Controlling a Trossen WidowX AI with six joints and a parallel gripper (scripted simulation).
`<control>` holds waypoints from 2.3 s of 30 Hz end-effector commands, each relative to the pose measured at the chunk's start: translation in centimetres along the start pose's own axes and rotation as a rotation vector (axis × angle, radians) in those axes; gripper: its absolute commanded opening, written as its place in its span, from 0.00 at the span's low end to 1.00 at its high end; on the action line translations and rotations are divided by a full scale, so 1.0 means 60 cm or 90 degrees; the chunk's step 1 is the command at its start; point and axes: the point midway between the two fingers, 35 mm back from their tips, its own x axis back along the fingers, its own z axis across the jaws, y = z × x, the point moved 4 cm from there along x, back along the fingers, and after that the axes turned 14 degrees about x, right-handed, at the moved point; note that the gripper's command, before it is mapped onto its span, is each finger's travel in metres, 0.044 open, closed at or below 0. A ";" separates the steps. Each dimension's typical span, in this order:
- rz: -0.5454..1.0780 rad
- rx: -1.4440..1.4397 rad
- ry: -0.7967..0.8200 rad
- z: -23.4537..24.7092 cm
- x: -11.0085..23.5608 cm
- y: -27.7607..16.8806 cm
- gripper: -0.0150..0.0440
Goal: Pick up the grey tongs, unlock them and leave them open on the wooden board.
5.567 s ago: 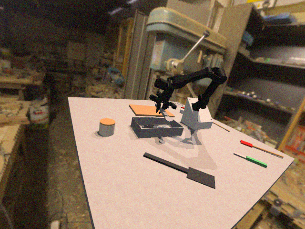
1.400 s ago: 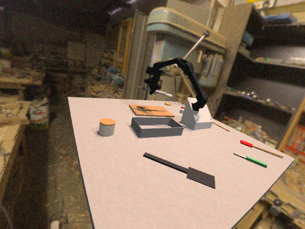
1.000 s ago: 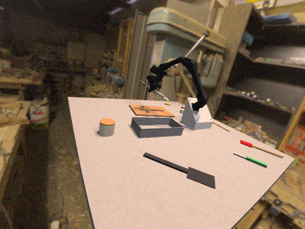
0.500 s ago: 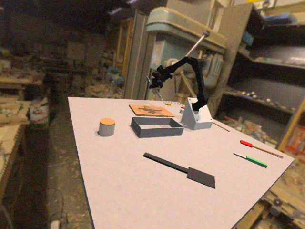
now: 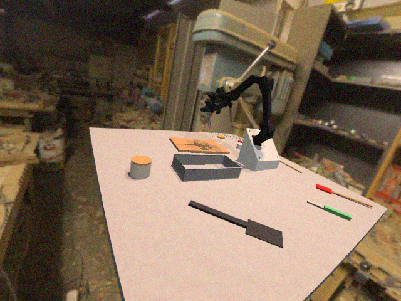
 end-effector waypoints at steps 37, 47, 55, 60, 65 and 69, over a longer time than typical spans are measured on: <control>-0.066 0.017 -0.002 0.013 0.026 0.013 0.00; -0.008 0.004 -0.002 -0.001 0.004 0.009 0.00; 0.085 -0.010 0.004 -0.014 -0.029 0.003 0.00; 0.145 -0.015 0.011 -0.019 -0.047 -0.001 0.00; 0.206 -0.016 0.021 -0.021 -0.063 -0.006 0.00; 0.256 -0.017 0.030 -0.021 -0.075 -0.009 0.00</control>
